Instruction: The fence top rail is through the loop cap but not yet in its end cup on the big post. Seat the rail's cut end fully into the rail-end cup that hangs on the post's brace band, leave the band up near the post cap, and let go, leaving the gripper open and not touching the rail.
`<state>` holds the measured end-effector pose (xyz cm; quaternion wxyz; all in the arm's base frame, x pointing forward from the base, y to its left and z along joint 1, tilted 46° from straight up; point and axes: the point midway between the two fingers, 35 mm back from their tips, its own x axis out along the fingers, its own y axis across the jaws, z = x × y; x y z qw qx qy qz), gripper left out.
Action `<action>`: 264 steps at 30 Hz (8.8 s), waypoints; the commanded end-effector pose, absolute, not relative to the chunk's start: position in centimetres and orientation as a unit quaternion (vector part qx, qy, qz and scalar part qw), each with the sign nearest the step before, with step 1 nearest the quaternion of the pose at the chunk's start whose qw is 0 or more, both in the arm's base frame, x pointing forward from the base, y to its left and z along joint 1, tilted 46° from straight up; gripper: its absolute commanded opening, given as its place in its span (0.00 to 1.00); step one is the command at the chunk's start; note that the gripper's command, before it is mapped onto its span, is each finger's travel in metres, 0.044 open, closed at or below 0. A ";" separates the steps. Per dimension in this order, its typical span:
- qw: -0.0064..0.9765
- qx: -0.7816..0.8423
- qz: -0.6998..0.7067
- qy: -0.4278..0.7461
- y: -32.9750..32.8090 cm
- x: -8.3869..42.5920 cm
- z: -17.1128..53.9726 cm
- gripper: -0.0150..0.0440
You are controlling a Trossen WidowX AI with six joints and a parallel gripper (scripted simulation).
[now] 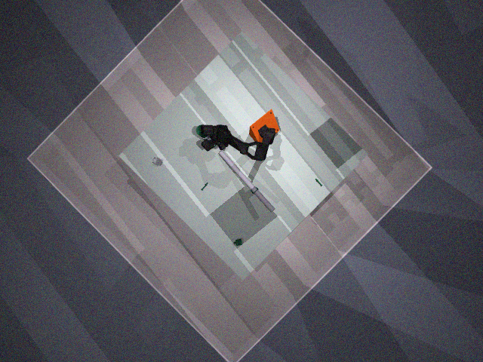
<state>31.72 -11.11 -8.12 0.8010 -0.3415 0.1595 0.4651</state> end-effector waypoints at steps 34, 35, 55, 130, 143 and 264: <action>0.800 -0.342 0.465 0.161 -11.2 31.6 -3.9 1.00; 0.800 -0.343 0.465 0.161 -11.2 31.6 -3.5 1.00; 0.851 0.180 0.291 0.398 -10.4 30.0 8.8 1.00; 0.286 0.654 -0.243 0.657 1.3 31.5 4.2 1.00; 0.287 0.654 -0.243 0.657 2.3 31.6 3.1 1.00; 0.362 0.611 -0.339 0.617 -2.4 31.1 2.8 0.25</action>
